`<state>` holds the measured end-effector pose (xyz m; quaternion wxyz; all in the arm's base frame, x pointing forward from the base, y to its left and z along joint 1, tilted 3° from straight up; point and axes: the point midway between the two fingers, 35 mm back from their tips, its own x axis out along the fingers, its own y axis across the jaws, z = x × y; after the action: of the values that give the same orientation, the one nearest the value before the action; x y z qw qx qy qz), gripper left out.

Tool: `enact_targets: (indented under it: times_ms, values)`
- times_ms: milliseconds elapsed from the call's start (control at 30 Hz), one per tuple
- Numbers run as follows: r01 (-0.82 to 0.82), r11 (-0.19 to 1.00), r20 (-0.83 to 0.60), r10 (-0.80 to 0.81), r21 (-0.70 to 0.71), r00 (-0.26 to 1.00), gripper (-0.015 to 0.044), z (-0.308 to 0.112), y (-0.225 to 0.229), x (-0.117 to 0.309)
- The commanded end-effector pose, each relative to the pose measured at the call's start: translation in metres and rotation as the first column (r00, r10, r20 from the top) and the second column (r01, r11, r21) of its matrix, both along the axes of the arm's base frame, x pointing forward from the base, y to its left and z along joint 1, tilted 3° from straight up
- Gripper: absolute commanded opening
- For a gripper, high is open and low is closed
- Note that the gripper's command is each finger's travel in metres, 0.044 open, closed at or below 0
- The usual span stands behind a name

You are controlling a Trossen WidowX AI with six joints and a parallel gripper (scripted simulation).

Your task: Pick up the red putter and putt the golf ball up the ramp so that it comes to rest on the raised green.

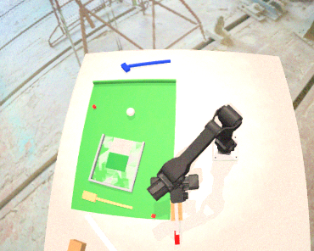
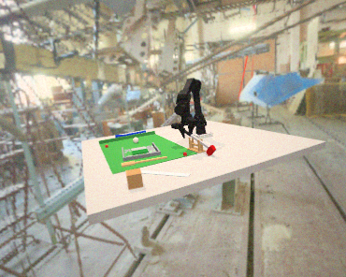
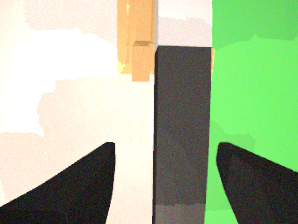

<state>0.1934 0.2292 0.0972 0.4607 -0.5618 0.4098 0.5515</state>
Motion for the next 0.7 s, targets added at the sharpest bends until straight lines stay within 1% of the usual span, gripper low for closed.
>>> enact_targets:
  times_ms: [0,100,300,433,667]
  values:
    - [0.0,1.0,0.0,0.0,0.001,1.0,0.0125,0.0,0.0,0.0]
    - [0.0,1.0,0.0,0.0,0.001,1.0,0.0046,0.0,0.0,0.0]
    - [0.0,1.0,0.0,0.0,0.001,1.0,0.0006,0.0,0.0,0.0]
    - [0.0,1.0,0.001,0.0,0.001,1.0,0.0,0.008,0.001,0.001]
    - [0.0,1.0,0.001,0.0,0.001,1.0,0.0,0.039,0.002,0.001]
